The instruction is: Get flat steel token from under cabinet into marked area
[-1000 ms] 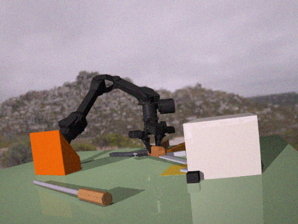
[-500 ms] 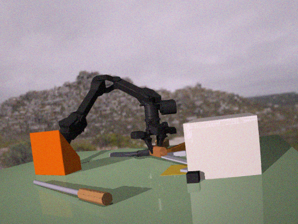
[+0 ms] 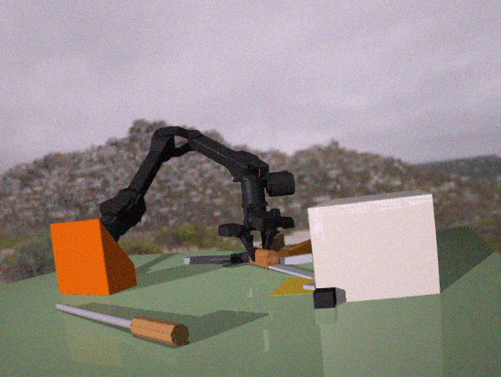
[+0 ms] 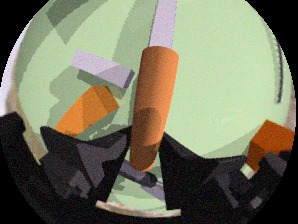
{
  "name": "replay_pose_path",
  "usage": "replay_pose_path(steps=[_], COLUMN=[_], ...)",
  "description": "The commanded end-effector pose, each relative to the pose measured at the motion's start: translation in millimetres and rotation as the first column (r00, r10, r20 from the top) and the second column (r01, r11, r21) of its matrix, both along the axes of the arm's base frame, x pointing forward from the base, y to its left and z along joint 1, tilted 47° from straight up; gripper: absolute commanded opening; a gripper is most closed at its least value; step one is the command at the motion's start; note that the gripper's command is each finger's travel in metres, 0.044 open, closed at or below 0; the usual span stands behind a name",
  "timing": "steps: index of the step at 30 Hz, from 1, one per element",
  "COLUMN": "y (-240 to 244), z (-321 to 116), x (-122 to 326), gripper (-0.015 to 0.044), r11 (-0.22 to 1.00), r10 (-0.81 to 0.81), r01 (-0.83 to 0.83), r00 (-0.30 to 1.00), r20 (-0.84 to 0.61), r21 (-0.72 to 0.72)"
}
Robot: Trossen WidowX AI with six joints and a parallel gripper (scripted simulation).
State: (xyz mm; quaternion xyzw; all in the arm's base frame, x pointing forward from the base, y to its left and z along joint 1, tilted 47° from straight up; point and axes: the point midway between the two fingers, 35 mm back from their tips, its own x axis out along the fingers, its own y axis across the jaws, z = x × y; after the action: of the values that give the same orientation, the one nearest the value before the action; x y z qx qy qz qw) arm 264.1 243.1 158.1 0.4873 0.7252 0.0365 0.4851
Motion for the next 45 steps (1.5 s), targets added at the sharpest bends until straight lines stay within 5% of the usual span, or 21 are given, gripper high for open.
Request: replay_pose_path(steps=[1,6,11,14,32,36,45], y=[-0.3,0.3,0.1,0.1,7.2,6.9,6.9], z=[0.2,0.2,0.4,0.4,-4.9,-1.5,-1.5], x=[0.3,-0.5,-0.3,-0.3,-1.8,0.1,0.1], gripper=[0.0079,0.0200,0.0200,0.0270,0.0270,0.0165,0.0105], r11=[1.000,1.000,1.000,1.000,1.000,1.000,1.000], r10=[-0.003,0.001,0.000,-0.012,-0.018,-0.012,-0.012], r01=[0.003,-0.001,0.000,0.012,0.018,0.012,0.012], r00=[1.000,1.000,1.000,1.000,1.000,1.000,1.000], r20=[0.002,0.001,0.002,0.013,0.012,0.020,0.020], r21=[-0.001,-0.001,-0.001,-0.006,-0.007,0.000,0.000])
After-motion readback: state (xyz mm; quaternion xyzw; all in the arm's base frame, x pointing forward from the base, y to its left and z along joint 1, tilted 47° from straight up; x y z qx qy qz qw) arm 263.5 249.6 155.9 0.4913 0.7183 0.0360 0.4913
